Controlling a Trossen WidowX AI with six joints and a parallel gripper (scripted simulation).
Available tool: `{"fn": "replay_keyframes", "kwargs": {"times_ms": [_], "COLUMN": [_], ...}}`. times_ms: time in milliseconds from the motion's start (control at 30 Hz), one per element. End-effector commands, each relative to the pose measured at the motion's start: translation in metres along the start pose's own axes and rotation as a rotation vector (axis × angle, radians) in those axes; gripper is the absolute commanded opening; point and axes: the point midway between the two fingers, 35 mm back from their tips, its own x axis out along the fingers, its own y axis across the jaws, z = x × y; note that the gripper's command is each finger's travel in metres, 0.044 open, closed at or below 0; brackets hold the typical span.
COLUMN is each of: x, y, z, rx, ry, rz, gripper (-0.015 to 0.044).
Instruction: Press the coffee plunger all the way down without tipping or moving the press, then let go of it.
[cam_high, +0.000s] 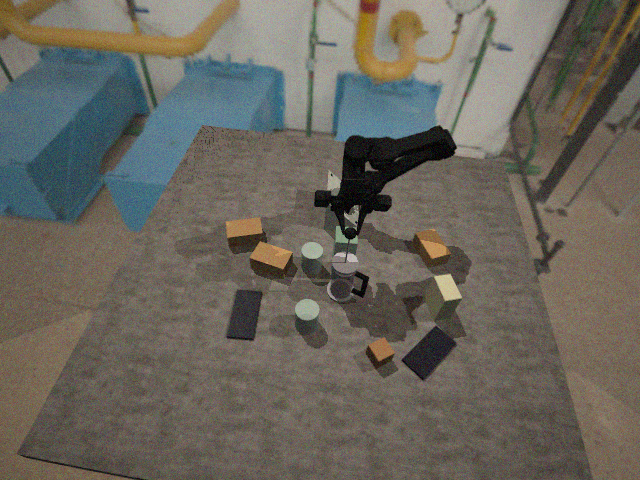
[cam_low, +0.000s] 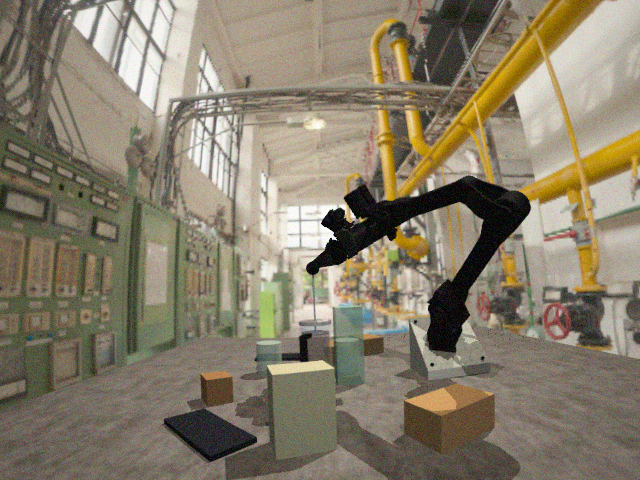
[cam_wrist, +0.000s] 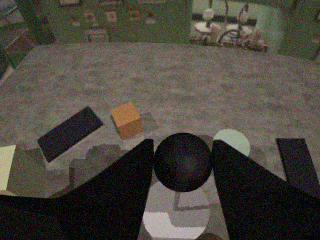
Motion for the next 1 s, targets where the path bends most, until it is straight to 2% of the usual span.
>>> {"fn": "replay_keyframes", "kwargs": {"times_ms": [0, 967], "x": [0.007, 0.035], "y": [-0.002, -0.006], "z": [-0.013, -0.051], "rx": [0.006, 0.005], "ry": [0.02, 0.022], "rz": [-0.008, -0.01], "gripper": [0.0126, 0.0126]}}
